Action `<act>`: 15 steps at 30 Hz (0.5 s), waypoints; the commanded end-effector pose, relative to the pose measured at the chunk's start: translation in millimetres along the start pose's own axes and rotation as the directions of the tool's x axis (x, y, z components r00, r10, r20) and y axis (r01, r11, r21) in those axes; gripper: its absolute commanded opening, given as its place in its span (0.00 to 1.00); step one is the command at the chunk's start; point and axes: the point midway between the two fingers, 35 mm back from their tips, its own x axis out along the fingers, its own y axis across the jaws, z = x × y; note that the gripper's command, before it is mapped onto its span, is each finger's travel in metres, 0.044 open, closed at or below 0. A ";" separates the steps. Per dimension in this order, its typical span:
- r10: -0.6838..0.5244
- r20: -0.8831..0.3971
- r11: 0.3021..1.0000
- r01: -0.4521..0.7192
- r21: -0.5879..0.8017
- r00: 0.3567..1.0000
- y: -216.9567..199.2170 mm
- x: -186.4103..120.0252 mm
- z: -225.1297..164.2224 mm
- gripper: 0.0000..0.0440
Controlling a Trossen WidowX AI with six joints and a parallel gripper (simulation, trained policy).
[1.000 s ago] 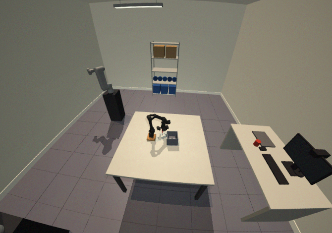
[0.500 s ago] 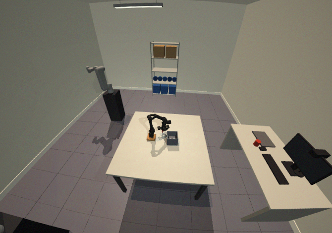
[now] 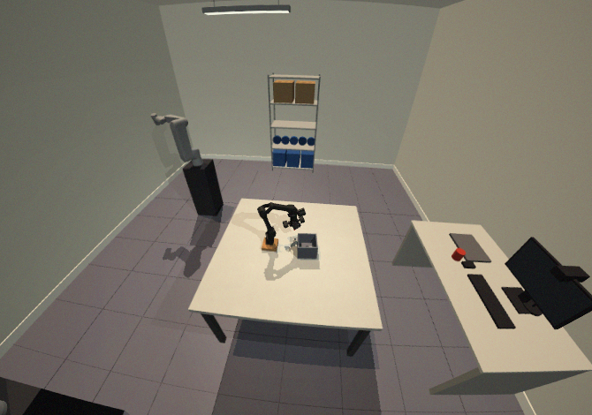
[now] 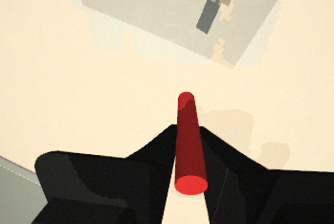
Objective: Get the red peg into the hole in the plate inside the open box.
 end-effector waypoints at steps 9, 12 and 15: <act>0.142 0.053 0.989 -0.140 -0.038 0.989 18.5 -58.9 13.0 0.00; 0.171 0.083 0.985 -0.168 -0.039 0.982 22.2 -74.5 20.8 0.00; 0.189 0.116 0.982 -0.186 -0.037 0.975 24.3 -87.9 29.7 0.00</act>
